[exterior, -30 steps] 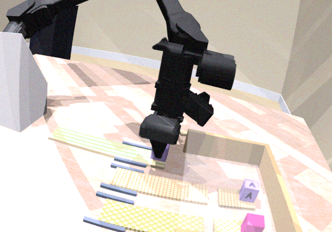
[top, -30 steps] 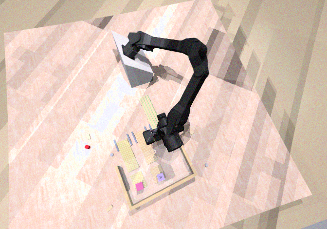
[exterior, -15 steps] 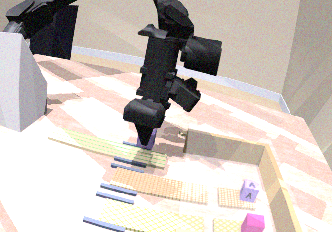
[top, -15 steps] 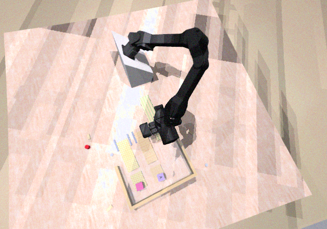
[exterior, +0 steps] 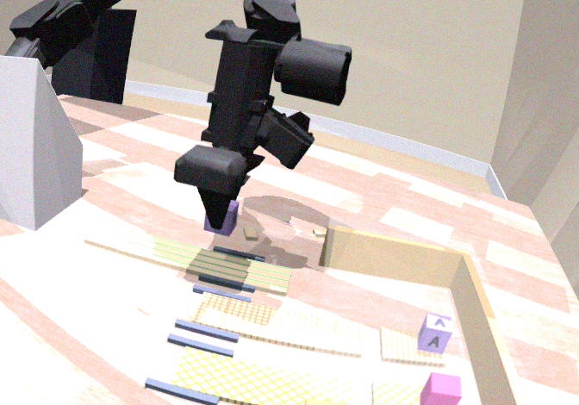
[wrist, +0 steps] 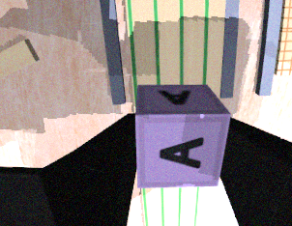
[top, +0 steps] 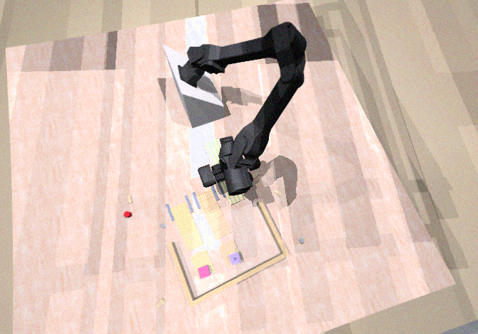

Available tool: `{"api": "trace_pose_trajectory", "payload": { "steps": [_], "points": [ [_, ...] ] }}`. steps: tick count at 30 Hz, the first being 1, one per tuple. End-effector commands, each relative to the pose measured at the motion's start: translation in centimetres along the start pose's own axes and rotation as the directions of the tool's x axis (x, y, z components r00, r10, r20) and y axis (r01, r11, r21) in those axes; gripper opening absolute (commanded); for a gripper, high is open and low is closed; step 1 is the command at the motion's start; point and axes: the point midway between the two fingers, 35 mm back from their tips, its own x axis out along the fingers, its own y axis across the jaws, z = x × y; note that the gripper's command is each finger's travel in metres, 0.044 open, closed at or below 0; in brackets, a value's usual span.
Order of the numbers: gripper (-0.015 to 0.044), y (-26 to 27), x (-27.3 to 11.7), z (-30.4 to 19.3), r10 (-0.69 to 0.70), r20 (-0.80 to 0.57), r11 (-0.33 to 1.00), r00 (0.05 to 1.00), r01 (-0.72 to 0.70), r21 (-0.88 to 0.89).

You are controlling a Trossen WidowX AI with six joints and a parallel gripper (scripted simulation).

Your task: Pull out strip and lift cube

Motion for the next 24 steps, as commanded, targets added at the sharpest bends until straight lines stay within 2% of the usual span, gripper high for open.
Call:
{"api": "trace_pose_trajectory", "payload": {
  "steps": [1,7,13,24],
  "points": [
    [0.0,-0.2,-0.2,-1.4,0.0,0.004,1.0,1.0,0.0,0.0],
    [0.0,-0.2,-0.5,-2.3,-0.001,0.004,1.0,1.0,0.001,0.0],
    [0.0,-0.2,-3.7,-2.3,-0.002,0.004,1.0,1.0,0.002,0.0],
    [0.0,-0.2,-3.8,-2.3,-0.002,0.004,1.0,1.0,0.002,0.0]
  ]
}}
